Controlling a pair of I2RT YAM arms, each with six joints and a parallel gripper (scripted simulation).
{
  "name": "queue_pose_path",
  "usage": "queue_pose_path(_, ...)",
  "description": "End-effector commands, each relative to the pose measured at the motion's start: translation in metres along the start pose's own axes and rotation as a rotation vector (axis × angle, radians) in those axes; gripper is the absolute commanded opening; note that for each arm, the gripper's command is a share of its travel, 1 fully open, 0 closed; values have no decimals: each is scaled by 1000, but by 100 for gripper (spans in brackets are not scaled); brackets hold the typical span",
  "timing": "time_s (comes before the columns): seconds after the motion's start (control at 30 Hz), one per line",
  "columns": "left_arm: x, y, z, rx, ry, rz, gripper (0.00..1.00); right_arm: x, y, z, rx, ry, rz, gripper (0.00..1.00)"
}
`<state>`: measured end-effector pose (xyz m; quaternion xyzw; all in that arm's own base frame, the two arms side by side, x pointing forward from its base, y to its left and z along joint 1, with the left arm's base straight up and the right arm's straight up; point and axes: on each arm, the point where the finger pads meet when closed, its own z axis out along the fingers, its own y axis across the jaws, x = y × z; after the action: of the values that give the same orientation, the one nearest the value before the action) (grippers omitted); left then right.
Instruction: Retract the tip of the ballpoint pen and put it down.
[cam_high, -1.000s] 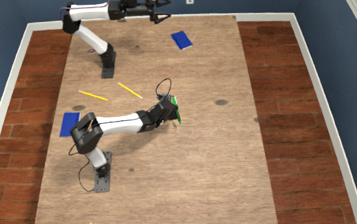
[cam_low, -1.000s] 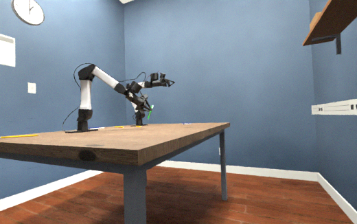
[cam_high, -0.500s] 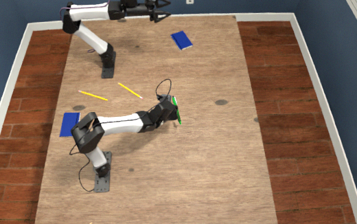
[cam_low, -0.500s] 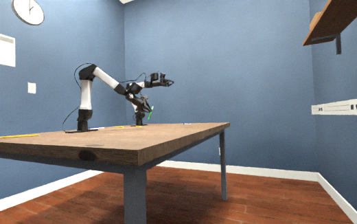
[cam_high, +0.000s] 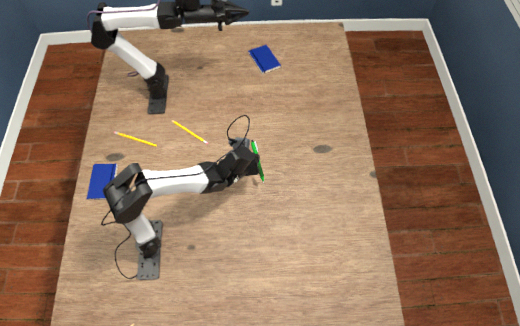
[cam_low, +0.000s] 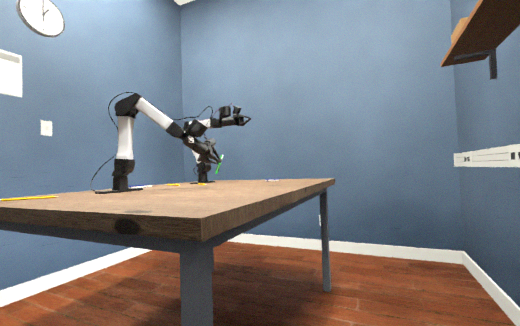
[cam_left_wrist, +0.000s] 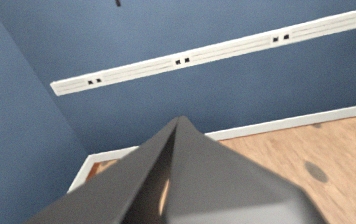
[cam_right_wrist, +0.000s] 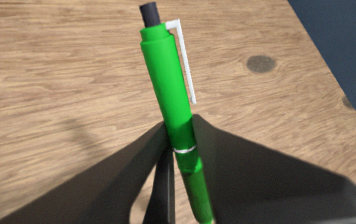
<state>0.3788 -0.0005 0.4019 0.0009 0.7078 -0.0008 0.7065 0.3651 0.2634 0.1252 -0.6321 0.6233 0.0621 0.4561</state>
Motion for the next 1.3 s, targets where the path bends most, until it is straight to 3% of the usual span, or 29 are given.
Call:
queue_pose_path(0.0, -2, -8, 5, 29, 23, -28, 1, -5, -3, 3, 15, -32, -24, 15)
queue_pose_path(0.27, 15, -36, 18, 132, 111, -153, 1, -5, -3, 3, 15, -32, -23, 15)
queue_pose_path(0.7, 66, -114, 43, 333, 389, -401, 1, -5, -3, 3, 15, -32, -23, 15)
queue_pose_path(0.83, 71, -124, 46, 352, 419, -432, 1, -5, -3, 3, 15, -32, -23, 15)
queue_pose_path(1.27, 130, -205, 43, 463, 769, -650, 1, -5, -3, 3, 15, -32, -23, 15)
